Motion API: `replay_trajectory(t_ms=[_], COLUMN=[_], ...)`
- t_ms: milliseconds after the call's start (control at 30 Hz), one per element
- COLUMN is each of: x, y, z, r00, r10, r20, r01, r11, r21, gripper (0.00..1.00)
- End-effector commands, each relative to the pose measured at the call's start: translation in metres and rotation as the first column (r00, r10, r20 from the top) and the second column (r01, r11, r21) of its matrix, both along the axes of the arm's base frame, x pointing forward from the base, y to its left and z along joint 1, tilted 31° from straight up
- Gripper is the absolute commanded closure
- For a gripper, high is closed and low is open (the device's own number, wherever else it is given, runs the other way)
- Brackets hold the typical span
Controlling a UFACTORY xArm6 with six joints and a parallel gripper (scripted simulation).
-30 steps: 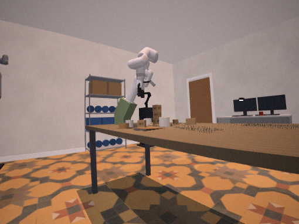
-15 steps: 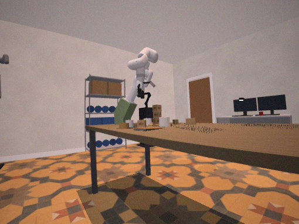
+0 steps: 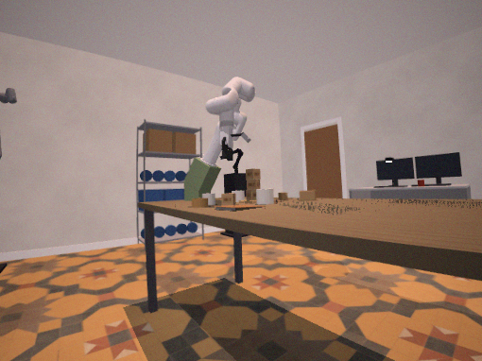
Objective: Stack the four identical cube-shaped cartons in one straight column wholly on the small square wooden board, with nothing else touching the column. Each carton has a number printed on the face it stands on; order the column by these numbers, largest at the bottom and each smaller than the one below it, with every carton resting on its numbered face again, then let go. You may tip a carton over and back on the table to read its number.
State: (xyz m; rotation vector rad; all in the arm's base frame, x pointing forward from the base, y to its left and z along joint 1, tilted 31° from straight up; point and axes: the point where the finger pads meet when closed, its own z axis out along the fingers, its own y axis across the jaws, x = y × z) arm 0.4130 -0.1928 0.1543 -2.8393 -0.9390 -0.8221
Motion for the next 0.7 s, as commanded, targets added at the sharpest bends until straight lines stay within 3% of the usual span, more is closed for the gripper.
replay_trajectory(t_ms=[0,667], x=[0.002,0.010], y=[0.000,0.004], z=[-0.002,-0.018], r00=[1.000,1.000], r10=[-0.001,-0.001], r20=[0.002,-0.001], r01=[0.001,0.001], r11=[1.000,1.000], r21=[-0.002,-0.003], gripper=[0.00,0.00])
